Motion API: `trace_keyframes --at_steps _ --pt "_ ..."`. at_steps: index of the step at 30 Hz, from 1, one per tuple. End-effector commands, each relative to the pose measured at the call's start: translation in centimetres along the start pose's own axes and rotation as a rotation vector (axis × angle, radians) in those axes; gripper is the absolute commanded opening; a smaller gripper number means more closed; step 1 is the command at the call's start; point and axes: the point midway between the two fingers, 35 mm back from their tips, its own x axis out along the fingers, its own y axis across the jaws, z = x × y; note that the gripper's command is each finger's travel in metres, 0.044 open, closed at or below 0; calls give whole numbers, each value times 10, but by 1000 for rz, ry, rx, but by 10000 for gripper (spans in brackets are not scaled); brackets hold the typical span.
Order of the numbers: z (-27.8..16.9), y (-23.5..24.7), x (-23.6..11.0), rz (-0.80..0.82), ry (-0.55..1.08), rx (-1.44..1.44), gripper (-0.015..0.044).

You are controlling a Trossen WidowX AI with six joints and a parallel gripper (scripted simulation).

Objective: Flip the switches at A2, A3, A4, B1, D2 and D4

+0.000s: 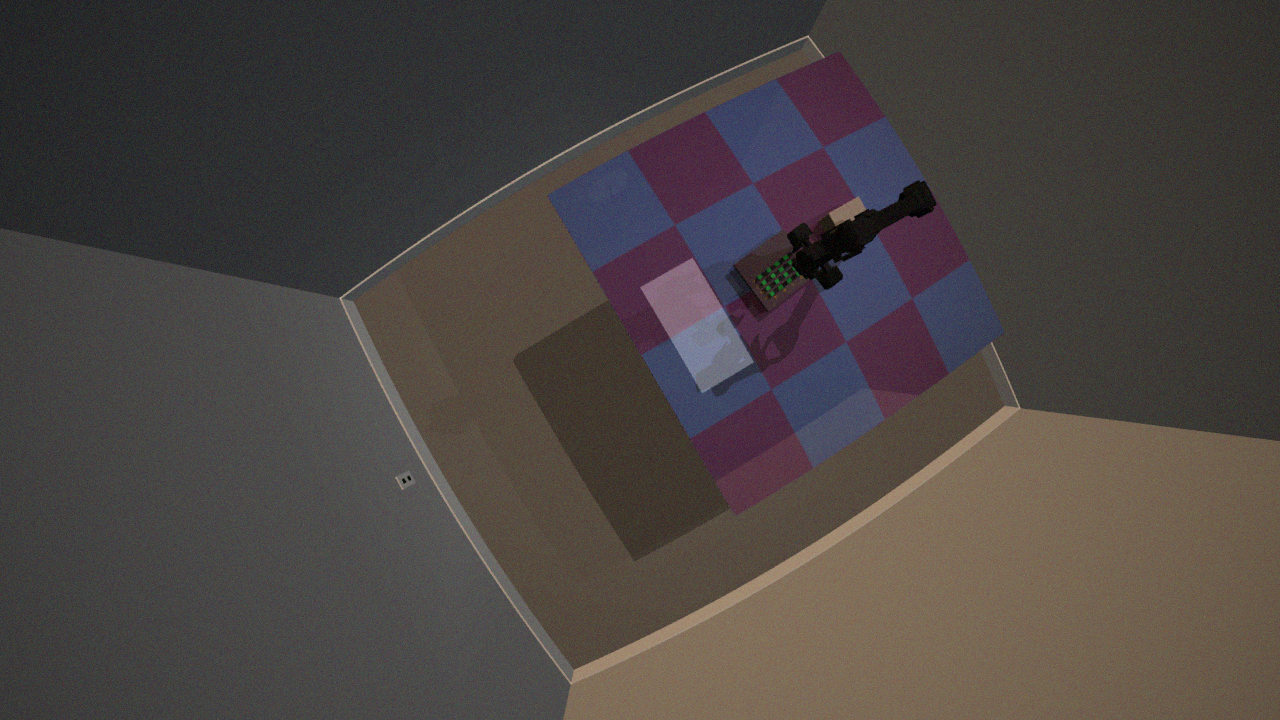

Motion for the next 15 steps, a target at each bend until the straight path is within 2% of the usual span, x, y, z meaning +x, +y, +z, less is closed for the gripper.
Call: trace_keyframes --at_steps 1,8,15 --pt "2 0 2 0 0 0 374" --pt "63 5 92 7 10 0 190" --pt "64 5 95 7 11 0 6"
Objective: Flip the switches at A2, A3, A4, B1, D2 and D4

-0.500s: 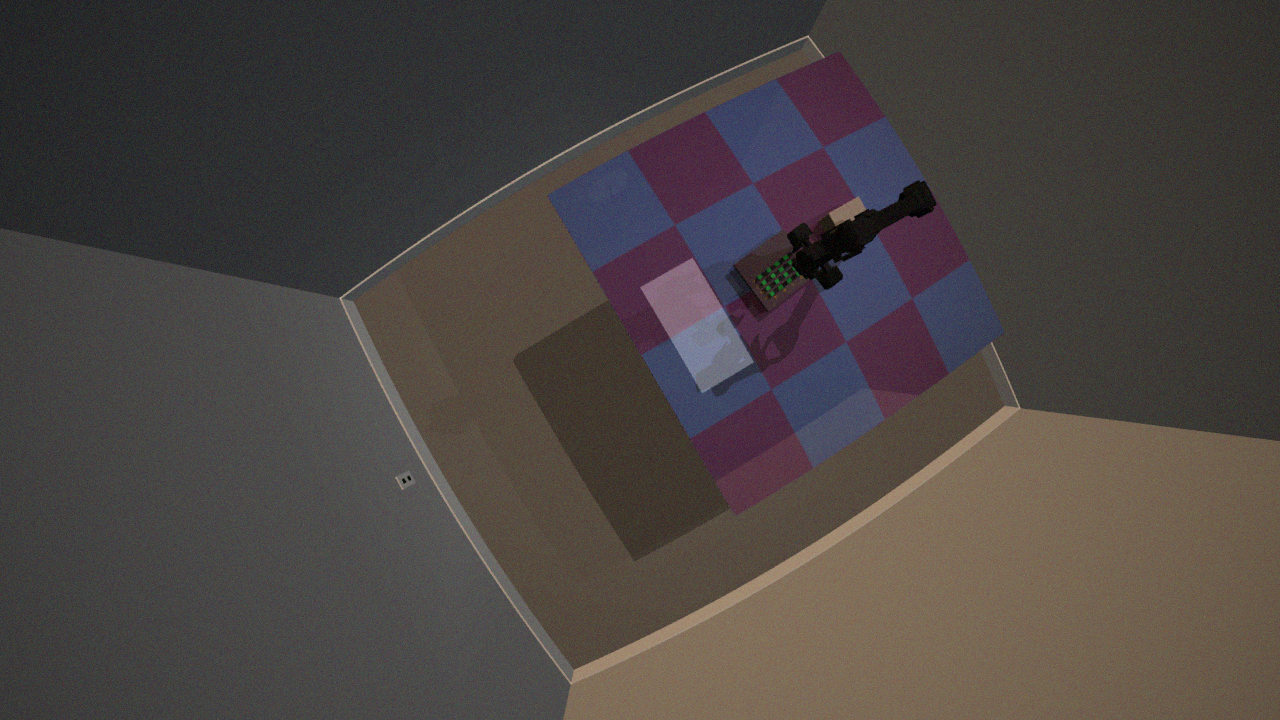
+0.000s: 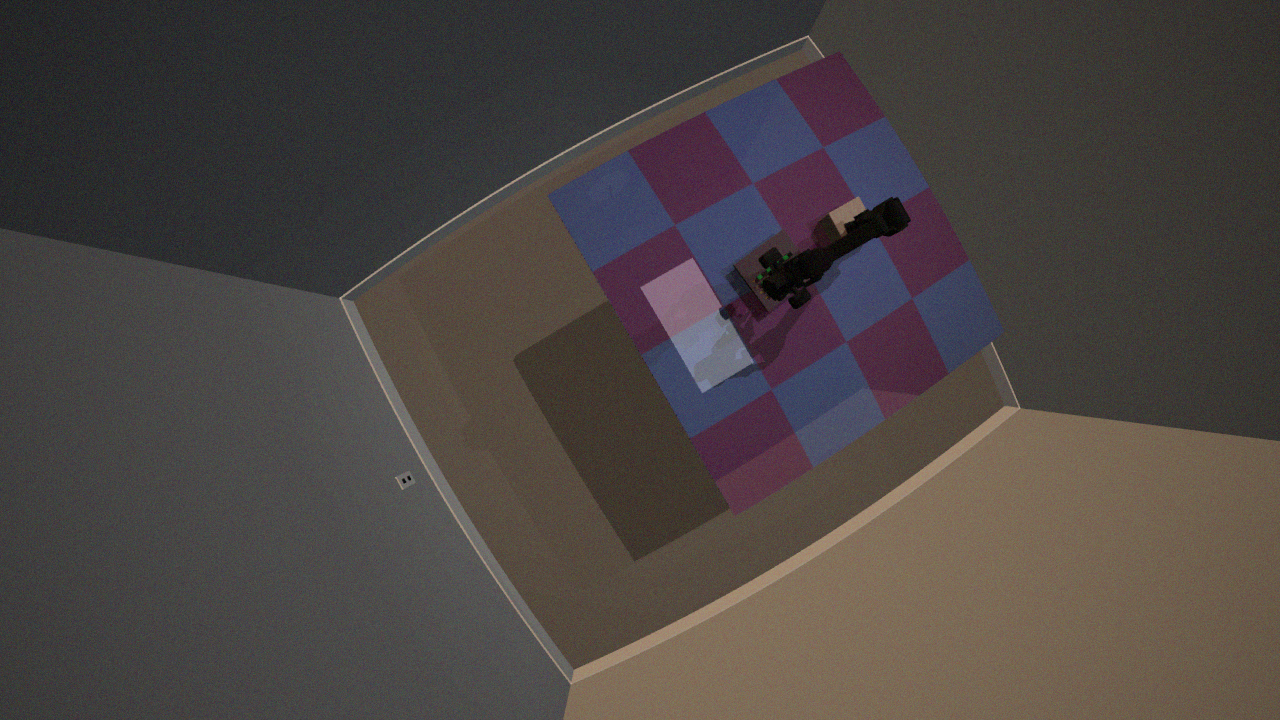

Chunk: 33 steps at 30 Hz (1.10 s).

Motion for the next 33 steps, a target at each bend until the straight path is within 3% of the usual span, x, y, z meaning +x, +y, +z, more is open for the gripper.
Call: trace_keyframes --at_steps 1,4,33 --pt "4 0 1 0 -18 3 0" --pt "5 1 31 1 4 3 0" --pt "6 1 55 1 4 3 0"
